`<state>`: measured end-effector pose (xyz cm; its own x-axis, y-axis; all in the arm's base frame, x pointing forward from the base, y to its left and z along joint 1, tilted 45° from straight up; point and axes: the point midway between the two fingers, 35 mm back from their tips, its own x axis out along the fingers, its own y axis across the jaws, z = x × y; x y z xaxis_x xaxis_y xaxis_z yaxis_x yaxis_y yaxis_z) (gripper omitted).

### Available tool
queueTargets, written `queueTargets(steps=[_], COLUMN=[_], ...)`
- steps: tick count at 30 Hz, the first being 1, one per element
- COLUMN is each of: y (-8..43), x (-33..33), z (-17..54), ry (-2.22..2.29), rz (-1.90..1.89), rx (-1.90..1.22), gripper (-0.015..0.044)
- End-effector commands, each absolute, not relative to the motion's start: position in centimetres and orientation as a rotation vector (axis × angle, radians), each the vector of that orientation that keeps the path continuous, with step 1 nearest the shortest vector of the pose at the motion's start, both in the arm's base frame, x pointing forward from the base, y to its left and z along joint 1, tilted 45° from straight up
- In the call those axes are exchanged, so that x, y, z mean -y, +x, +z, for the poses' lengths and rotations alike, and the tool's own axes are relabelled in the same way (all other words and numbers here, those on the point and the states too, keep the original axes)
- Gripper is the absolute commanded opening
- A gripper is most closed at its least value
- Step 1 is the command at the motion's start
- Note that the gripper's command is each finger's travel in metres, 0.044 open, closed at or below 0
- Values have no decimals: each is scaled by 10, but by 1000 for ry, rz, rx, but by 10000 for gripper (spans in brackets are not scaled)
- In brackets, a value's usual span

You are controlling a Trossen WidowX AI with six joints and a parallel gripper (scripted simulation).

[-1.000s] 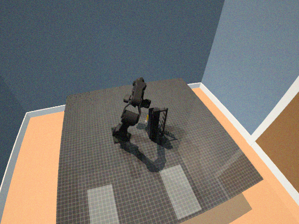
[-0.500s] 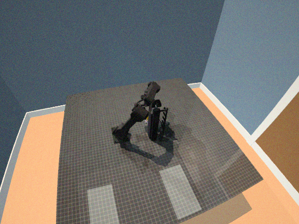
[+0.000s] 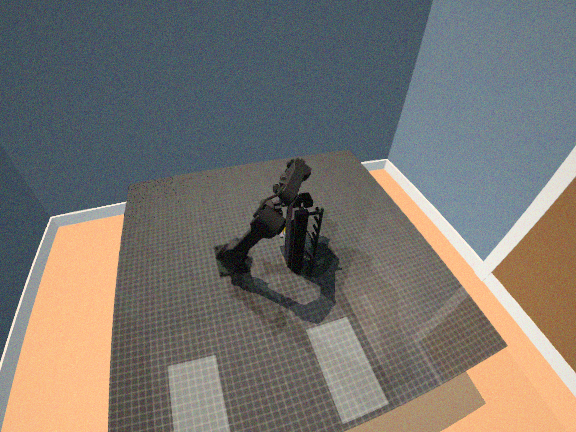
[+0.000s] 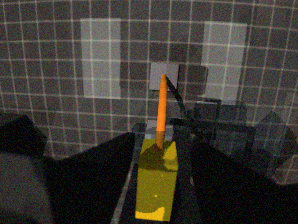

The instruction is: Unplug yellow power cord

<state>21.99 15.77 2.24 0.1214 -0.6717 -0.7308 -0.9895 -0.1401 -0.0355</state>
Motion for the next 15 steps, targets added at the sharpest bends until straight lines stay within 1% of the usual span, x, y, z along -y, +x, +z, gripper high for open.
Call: queueTargets(steps=[1, 15], y=[219, 221], x=[-150, -136], z=[26, 40], ry=[-1885, -1886], rz=[782, 780], rx=[-1612, -1613], gripper=[160, 160])
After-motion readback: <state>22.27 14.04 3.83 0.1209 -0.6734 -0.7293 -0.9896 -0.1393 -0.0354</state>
